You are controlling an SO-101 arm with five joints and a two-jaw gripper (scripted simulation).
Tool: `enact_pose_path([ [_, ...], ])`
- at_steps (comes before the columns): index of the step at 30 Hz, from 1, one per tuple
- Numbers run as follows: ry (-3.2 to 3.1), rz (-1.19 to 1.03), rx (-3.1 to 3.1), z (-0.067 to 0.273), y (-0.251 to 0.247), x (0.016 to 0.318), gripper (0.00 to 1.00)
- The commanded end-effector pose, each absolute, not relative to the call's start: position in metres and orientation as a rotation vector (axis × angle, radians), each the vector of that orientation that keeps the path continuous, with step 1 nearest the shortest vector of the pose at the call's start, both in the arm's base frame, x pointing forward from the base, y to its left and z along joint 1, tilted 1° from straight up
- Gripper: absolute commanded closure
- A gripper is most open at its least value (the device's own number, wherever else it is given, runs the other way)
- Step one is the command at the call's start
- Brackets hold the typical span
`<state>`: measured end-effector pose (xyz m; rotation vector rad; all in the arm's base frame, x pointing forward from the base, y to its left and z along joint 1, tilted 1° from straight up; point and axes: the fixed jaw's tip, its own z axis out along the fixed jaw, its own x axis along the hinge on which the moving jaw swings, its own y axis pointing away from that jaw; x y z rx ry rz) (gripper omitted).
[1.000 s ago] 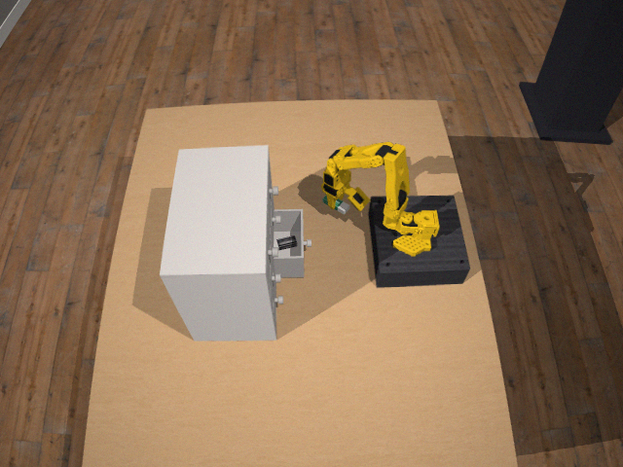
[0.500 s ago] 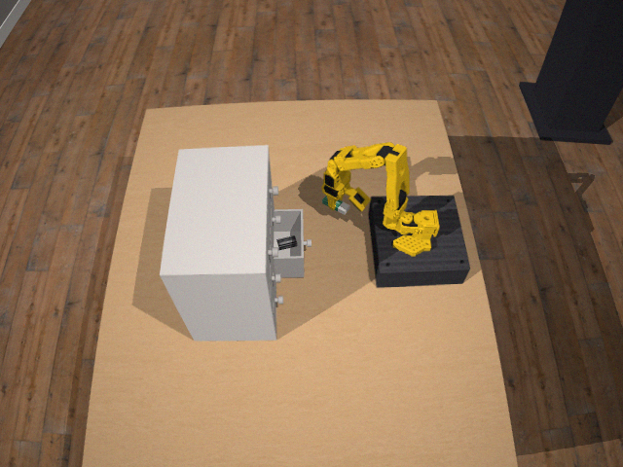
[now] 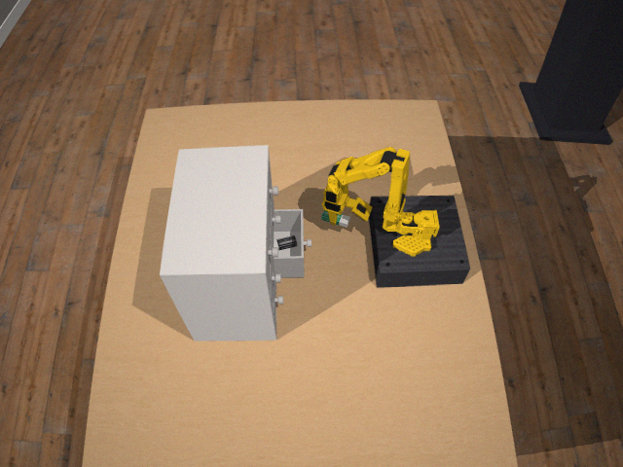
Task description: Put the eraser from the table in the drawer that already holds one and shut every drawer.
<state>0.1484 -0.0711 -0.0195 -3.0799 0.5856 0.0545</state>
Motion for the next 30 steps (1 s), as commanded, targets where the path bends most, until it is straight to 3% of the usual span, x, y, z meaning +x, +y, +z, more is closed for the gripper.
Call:
enact_pose_path([
  [1, 0.417, 0.011, -3.113, -0.016, -0.053, 0.152, 1.00],
  [23, 0.380, 0.011, -3.118, -0.016, -0.049, 0.151, 1.00],
  [30, 0.093, 0.009, -3.140, -0.016, -0.021, 0.157, 1.00],
])
